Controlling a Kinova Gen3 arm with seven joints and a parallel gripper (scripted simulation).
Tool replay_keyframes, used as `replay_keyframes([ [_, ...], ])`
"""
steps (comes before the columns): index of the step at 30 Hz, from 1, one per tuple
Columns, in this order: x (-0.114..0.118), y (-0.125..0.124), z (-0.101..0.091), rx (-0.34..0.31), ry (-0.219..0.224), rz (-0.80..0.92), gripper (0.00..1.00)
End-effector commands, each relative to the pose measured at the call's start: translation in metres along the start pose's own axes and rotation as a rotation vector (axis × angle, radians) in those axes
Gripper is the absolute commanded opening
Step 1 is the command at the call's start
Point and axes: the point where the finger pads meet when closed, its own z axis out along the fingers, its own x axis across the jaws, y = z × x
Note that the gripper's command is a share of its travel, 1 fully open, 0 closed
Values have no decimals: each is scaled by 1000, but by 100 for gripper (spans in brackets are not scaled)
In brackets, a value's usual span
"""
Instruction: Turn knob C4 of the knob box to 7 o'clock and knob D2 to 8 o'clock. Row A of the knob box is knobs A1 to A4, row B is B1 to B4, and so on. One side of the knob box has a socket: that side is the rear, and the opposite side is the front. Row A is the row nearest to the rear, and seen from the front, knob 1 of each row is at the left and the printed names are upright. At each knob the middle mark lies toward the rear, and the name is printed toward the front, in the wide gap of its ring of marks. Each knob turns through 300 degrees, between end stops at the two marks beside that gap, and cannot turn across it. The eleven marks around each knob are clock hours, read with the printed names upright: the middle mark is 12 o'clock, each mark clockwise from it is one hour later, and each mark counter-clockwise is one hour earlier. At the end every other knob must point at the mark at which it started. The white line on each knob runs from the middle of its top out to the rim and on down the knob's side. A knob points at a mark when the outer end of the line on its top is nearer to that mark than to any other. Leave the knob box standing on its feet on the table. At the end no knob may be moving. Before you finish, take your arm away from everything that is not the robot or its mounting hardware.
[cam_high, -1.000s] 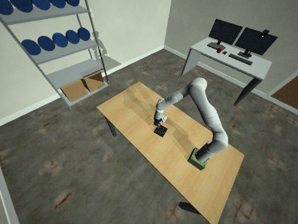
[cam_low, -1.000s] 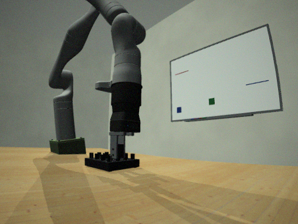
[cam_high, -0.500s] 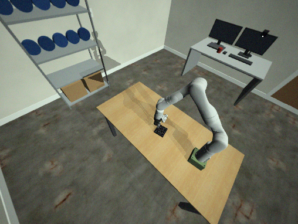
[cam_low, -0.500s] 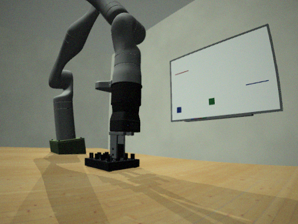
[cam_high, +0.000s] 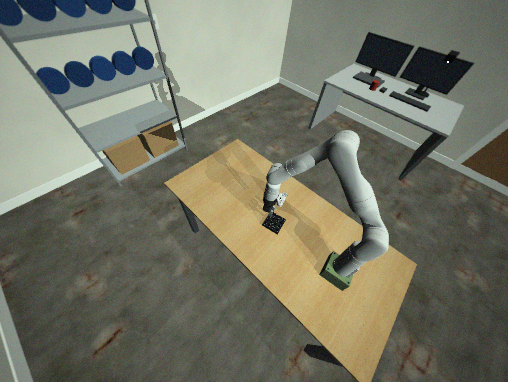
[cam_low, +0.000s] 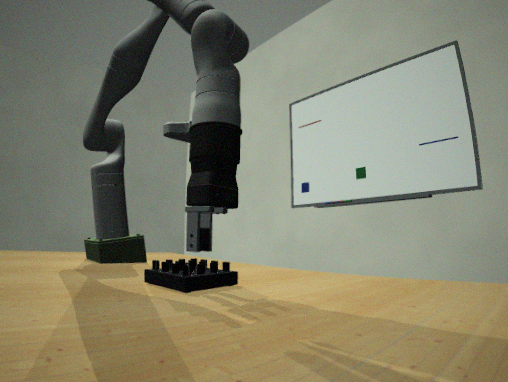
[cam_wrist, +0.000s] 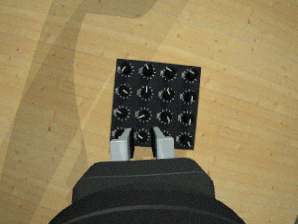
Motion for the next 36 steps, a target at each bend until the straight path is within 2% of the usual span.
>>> replay_keyframes([
  [1, -1, 4, -10, -13, -1, 1, 46],
  [18, -1, 3, -12, -13, -1, 2, 46],
  [20, -5, -8, -16, -13, -1, 36, 46],
  [23, -17, -41, -27, -13, -1, 136, 46],
  [25, -17, -41, -27, -13, -1, 136, 46],
  [27, -20, -52, -31, -13, 0, 170, 46],
  [36, -20, -53, -31, -13, 0, 172, 46],
])
